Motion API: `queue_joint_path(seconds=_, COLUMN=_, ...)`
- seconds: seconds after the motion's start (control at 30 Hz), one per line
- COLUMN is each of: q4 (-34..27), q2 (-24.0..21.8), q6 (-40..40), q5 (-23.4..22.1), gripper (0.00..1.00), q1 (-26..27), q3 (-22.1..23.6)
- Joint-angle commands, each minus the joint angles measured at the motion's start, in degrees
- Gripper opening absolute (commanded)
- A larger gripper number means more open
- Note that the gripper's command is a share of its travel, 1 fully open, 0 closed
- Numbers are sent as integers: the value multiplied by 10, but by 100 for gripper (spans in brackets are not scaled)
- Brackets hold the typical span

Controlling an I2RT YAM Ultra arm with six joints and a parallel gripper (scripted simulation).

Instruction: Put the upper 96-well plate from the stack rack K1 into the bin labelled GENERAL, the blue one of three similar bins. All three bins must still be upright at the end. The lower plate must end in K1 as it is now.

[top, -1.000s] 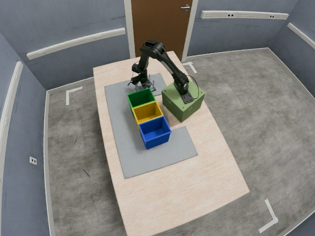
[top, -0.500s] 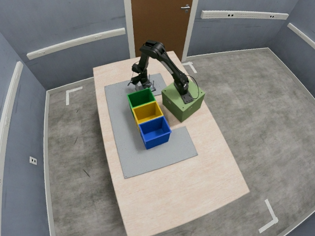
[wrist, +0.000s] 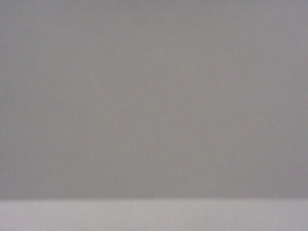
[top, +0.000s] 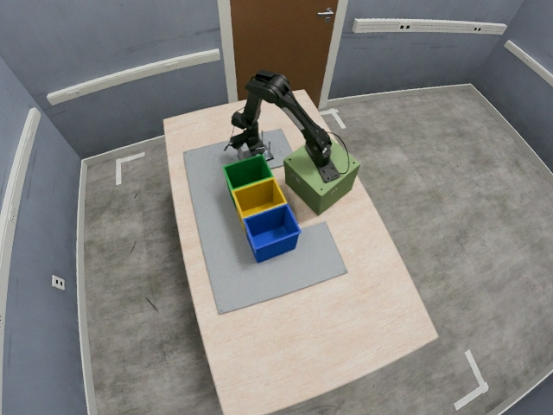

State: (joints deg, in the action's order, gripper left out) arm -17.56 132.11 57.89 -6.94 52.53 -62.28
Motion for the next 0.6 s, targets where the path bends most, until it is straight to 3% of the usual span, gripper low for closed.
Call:
queue_joint_path(seconds=0.0, q4=15, q2=12, q6=-3, q5=-16, gripper=0, q1=-1, q3=-12)
queue_joint_path(seconds=0.17, q4=-10, q2=-19, q6=2, q5=-16, gripper=0, q1=6, q3=1)
queue_joint_path(seconds=0.57, q4=-37, q2=-48, q6=8, q5=-16, gripper=0, q1=12, q3=11)
